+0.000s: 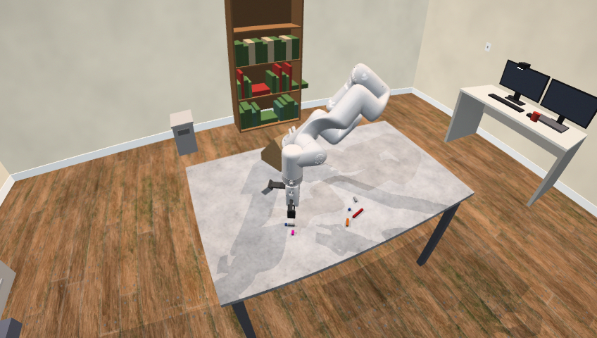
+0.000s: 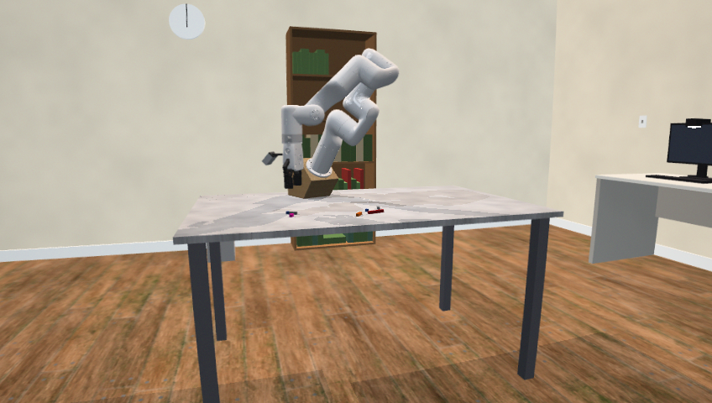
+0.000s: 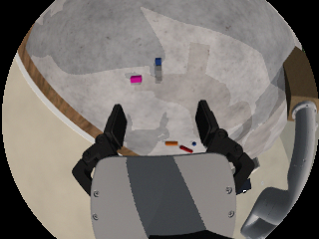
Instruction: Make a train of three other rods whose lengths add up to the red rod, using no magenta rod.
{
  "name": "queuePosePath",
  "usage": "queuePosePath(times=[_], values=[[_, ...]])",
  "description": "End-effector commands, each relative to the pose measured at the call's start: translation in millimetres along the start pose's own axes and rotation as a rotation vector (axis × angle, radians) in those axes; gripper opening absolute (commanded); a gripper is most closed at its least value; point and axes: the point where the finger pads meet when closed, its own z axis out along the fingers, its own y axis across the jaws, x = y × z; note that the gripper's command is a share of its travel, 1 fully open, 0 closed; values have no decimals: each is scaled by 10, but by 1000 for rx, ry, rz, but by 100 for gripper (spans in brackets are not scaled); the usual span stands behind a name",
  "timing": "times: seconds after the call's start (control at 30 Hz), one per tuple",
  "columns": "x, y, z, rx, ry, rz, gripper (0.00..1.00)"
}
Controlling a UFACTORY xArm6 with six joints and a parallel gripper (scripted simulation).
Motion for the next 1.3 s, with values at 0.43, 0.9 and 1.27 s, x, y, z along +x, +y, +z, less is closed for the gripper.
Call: queuePosePath(times=[0.43, 0.9, 1.27], values=[[-29, 4, 5, -6, 4, 13, 100], [-344, 167, 125, -82, 47, 167, 100], [-799, 409, 255, -133, 141, 391, 100]])
